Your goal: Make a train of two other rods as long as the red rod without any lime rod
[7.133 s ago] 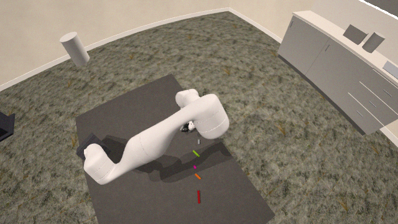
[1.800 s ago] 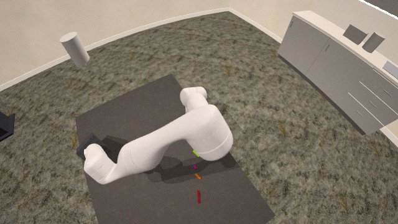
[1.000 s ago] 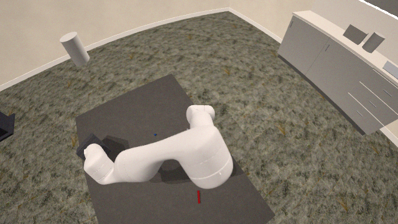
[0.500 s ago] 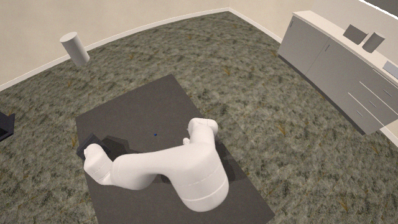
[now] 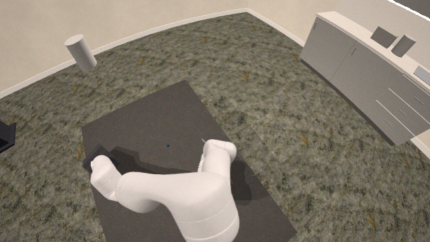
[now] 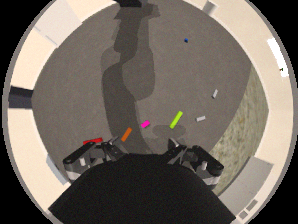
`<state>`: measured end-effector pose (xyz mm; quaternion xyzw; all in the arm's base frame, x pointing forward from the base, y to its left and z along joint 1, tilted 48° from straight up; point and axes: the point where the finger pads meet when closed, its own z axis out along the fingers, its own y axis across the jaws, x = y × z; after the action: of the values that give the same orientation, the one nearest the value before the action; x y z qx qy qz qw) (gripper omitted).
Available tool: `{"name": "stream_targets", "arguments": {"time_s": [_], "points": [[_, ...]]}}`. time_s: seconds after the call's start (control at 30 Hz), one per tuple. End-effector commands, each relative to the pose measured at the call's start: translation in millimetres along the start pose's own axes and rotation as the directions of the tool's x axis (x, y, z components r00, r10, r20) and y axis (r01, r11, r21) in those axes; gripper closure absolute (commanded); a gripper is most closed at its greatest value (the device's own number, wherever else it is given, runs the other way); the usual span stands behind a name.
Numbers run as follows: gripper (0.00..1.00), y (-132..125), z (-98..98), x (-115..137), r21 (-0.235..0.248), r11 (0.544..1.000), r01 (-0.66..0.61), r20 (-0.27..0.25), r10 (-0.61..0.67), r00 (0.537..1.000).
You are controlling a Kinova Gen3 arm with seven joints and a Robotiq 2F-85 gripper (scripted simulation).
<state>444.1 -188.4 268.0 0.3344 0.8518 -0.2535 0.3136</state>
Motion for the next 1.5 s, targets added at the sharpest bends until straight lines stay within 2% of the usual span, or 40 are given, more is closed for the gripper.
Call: {"name": "stream_targets", "arguments": {"time_s": [0.0, 0.1, 0.2, 0.6, 1.03, 1.47], "points": [[0.00, -9, -2.8, -4, -0.007, 0.997, -0.072, 0.005, 0.072, 0.997], [0.00, -11, -2.8, -4, -0.007, 0.995, -0.102, 0.005, 0.102, 0.995], [0.00, -19, -2.9, -5, -0.008, 0.983, -0.183, 0.004, 0.183, 0.983], [0.00, -40, -3.3, -7, -0.011, 0.912, -0.409, -0.001, 0.409, 0.912], [0.00, -48, -3.6, -8, -0.012, 0.869, -0.494, -0.003, 0.494, 0.869], [0.00, -50, -3.6, -8, -0.012, 0.861, -0.508, -0.003, 0.508, 0.861]]}}
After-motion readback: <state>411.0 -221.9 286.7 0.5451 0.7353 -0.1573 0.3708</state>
